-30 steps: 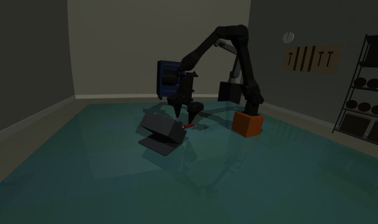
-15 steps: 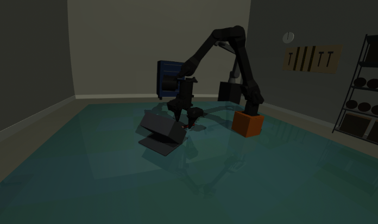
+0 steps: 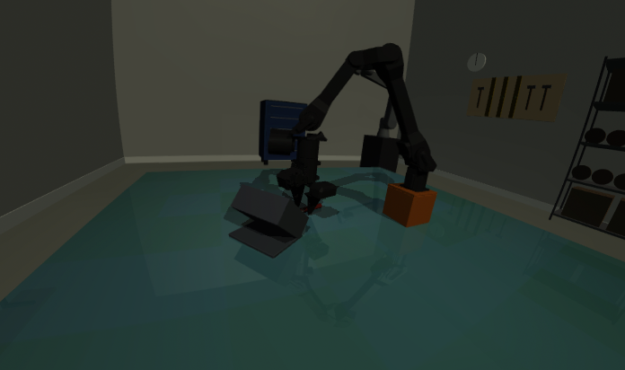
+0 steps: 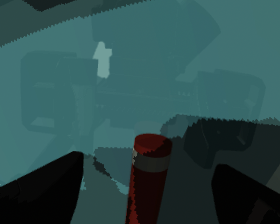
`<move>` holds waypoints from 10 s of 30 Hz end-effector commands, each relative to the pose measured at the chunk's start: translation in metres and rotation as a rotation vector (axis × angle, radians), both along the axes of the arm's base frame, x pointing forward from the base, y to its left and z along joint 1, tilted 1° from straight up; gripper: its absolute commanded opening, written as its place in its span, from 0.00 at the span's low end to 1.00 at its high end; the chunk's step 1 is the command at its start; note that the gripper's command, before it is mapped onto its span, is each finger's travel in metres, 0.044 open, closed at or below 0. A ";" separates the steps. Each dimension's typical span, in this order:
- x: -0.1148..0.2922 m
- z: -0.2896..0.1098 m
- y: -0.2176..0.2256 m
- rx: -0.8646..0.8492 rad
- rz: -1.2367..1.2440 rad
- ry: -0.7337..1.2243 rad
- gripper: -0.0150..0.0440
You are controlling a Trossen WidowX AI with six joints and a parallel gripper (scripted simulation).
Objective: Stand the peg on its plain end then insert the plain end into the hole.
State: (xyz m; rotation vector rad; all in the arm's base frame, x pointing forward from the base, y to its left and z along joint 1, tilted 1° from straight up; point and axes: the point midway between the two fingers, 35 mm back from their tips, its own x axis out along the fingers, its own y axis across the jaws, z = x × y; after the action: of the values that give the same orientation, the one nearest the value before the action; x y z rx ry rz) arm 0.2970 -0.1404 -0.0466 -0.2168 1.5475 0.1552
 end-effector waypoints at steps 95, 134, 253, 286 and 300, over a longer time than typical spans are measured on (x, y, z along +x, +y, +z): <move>-0.031 0.029 -0.007 0.133 0.021 -0.549 0.34; -0.056 0.036 -0.012 0.212 0.033 -0.873 0.34; -0.102 0.027 -0.021 0.336 0.043 -1.340 0.34; -0.109 0.026 -0.022 0.336 0.047 -1.352 0.34; -0.112 0.026 -0.022 0.334 0.048 -1.356 0.34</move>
State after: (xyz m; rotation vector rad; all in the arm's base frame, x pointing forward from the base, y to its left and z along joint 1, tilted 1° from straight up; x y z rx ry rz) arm 0.1856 -0.1620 -0.0195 -0.0506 0.1579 0.2315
